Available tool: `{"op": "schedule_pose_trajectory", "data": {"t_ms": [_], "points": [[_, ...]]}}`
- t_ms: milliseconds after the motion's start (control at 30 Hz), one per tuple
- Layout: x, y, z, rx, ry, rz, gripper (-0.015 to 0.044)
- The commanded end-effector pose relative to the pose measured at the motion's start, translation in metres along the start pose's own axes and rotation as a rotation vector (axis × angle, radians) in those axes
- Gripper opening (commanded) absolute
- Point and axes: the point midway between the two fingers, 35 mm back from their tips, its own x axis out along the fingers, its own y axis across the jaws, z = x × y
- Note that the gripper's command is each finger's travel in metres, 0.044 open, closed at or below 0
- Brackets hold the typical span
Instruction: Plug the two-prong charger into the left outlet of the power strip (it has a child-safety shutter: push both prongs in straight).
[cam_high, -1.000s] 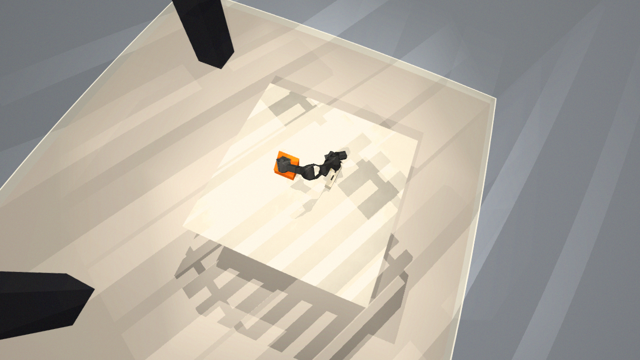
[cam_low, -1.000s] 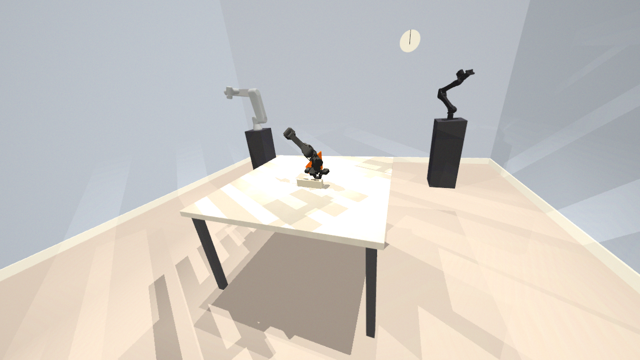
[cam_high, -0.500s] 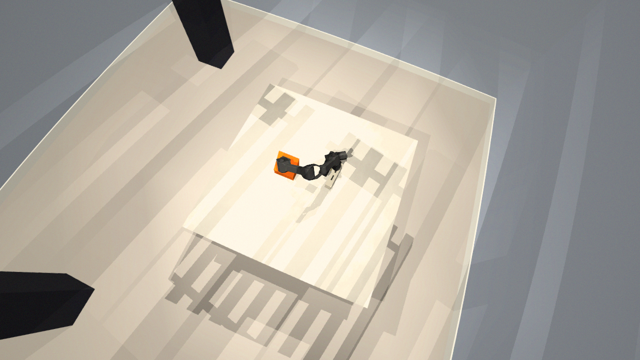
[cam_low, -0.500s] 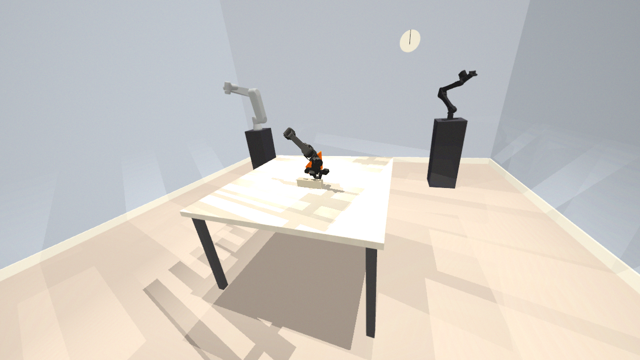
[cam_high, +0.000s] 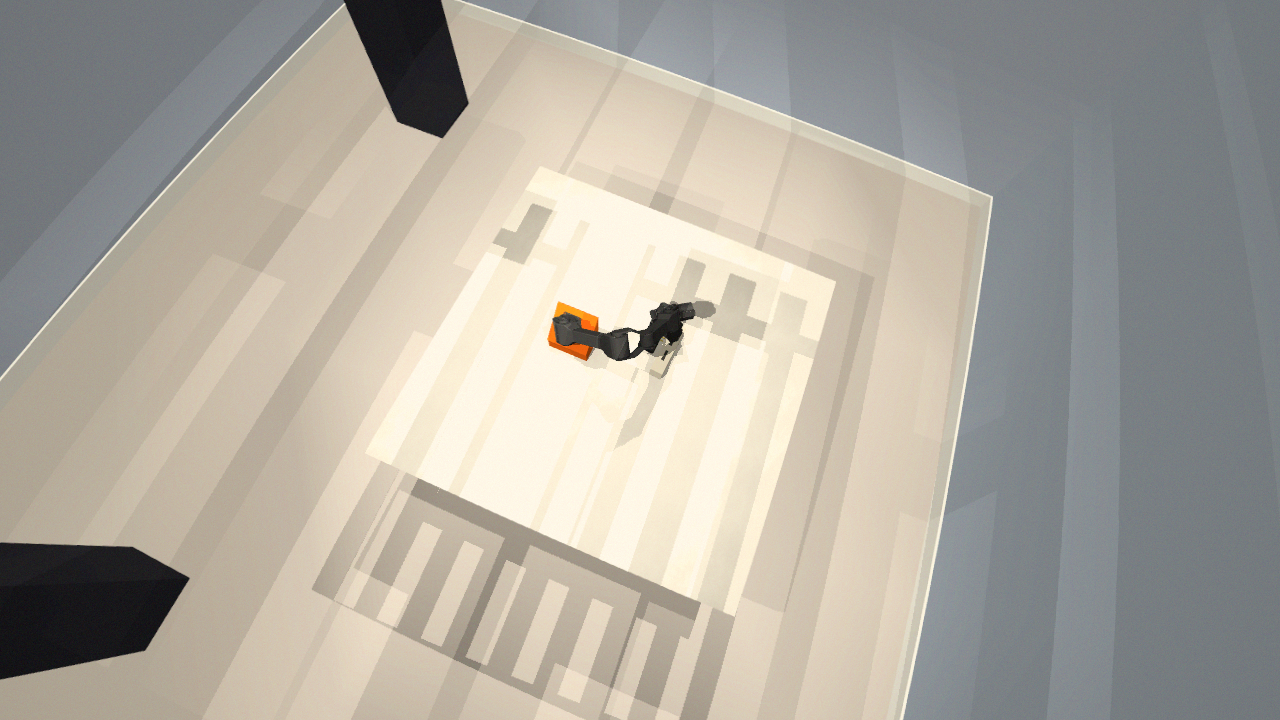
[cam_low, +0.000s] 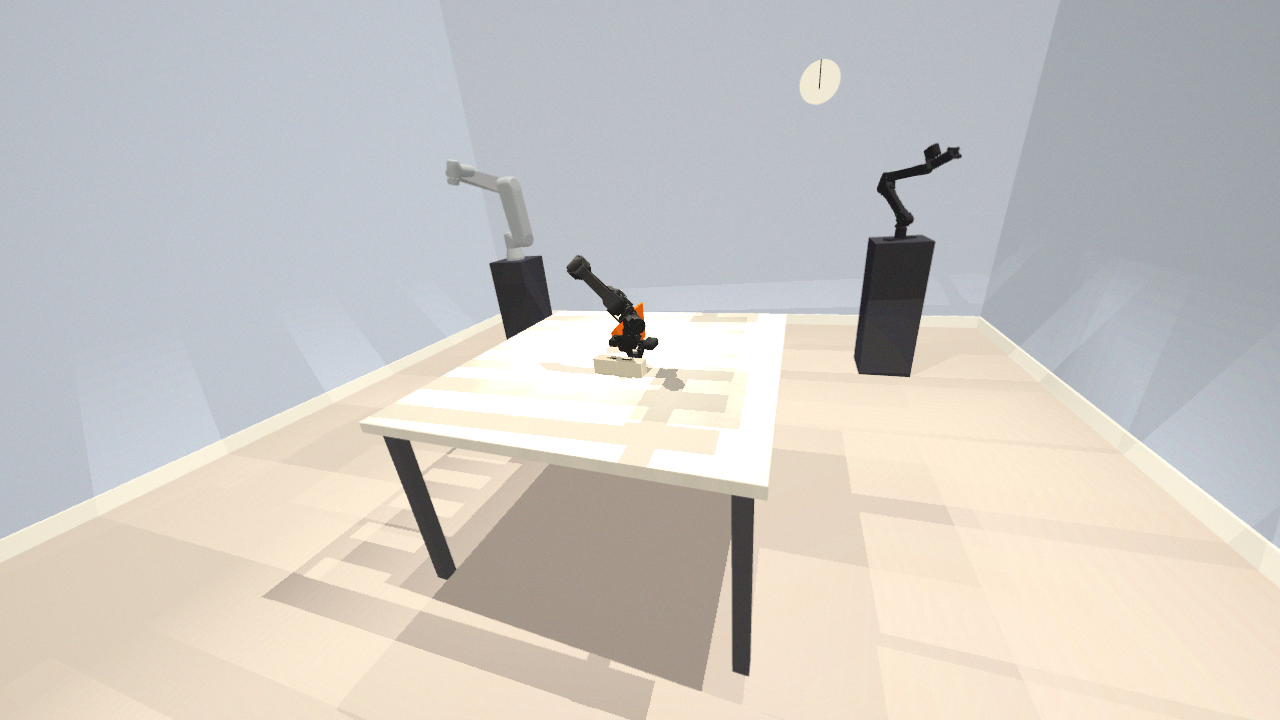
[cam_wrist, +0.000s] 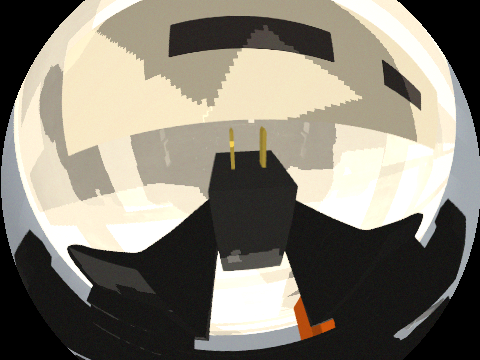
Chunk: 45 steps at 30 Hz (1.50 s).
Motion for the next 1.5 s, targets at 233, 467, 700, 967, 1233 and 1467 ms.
{"op": "schedule_pose_trajectory", "data": {"t_ms": [233, 467, 700, 967, 1233, 1467], "points": [[-0.0012, 0.0003, 0.0034, -0.001, -0.007, -0.001, 0.0], [-0.0012, 0.0003, 0.004, -0.001, -0.007, -0.001, 0.0], [-0.0013, 0.0004, 0.0046, -0.001, -0.007, -0.001, 0.0], [-0.0014, 0.0003, 0.0053, -0.001, -0.007, -0.001, 0.0], [-0.0014, 0.0003, 0.006, -0.001, -0.007, -0.001, 0.0], [-0.0015, 0.0003, 0.0066, -0.001, -0.007, -0.001, 0.0]]}}
